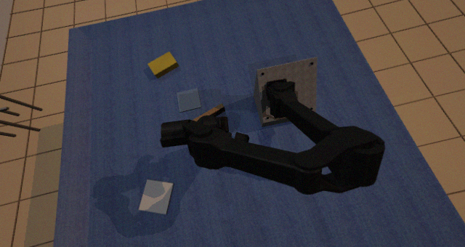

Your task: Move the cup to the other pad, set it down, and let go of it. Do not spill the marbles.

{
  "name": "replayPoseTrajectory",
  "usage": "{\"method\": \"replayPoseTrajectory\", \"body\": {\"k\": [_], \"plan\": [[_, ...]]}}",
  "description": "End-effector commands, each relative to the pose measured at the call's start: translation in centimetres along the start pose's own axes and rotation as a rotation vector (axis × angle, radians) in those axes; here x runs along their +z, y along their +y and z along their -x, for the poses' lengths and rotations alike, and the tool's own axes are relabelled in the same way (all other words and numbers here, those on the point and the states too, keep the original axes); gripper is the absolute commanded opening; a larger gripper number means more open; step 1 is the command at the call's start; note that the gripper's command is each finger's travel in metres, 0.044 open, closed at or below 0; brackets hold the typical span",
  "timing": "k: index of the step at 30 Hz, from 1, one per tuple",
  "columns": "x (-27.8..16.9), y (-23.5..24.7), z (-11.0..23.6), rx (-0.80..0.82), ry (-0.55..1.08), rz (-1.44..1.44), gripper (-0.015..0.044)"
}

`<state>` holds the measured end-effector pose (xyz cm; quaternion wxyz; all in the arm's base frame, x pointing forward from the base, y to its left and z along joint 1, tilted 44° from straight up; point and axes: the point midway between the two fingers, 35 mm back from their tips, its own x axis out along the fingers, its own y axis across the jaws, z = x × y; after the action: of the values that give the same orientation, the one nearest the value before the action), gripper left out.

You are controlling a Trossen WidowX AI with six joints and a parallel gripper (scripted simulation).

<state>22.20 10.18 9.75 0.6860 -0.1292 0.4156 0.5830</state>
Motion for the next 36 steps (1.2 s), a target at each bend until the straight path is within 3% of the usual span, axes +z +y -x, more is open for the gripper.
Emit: {"method": "replayPoseTrajectory", "body": {"k": [1, 36], "plan": [[0.1, 0.1, -0.2, 0.0, -0.003, -0.003, 0.0], [0.2, 0.1, -4.5, 0.0, -0.003, -0.003, 0.0]]}}
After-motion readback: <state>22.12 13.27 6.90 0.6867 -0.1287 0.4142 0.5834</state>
